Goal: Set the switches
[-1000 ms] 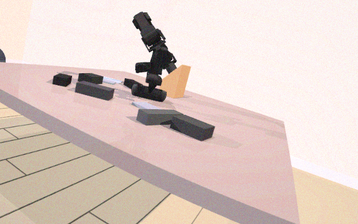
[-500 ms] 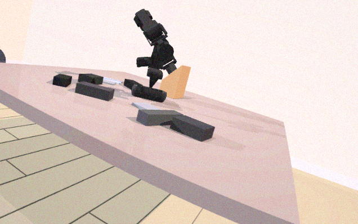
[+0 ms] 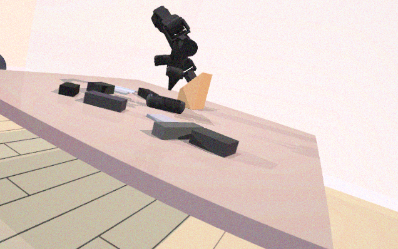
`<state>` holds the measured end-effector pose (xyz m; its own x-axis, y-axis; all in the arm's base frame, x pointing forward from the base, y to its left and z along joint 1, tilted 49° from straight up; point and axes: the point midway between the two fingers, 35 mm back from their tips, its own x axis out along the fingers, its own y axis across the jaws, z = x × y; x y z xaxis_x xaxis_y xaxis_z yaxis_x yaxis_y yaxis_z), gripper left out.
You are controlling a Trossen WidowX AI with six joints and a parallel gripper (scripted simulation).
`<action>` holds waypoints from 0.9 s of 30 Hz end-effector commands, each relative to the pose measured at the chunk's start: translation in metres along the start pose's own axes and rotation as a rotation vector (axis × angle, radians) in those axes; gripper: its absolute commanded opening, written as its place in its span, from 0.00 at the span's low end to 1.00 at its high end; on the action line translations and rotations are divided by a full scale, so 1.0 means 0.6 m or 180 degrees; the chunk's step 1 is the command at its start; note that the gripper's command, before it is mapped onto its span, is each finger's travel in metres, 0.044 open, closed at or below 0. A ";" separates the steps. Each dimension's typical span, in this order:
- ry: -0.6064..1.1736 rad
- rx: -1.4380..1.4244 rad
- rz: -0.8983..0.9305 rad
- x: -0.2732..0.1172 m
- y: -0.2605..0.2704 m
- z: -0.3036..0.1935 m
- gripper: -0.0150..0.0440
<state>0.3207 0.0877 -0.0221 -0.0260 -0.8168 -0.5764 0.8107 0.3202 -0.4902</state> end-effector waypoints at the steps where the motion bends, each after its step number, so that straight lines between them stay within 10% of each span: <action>1: 0.0016 0.0024 0.0025 -0.029 -0.004 0.001 0.65; 3: 0.0016 0.0024 0.0025 -0.029 -0.004 0.001 0.74; 14: 0.0016 0.0024 0.0025 -0.029 -0.004 0.001 0.25; 27: -0.0002 0.0011 0.0028 -0.027 -0.003 0.002 0.30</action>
<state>0.3201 0.1000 -0.0110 -0.0184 -0.8141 -0.5804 0.8129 0.3258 -0.4828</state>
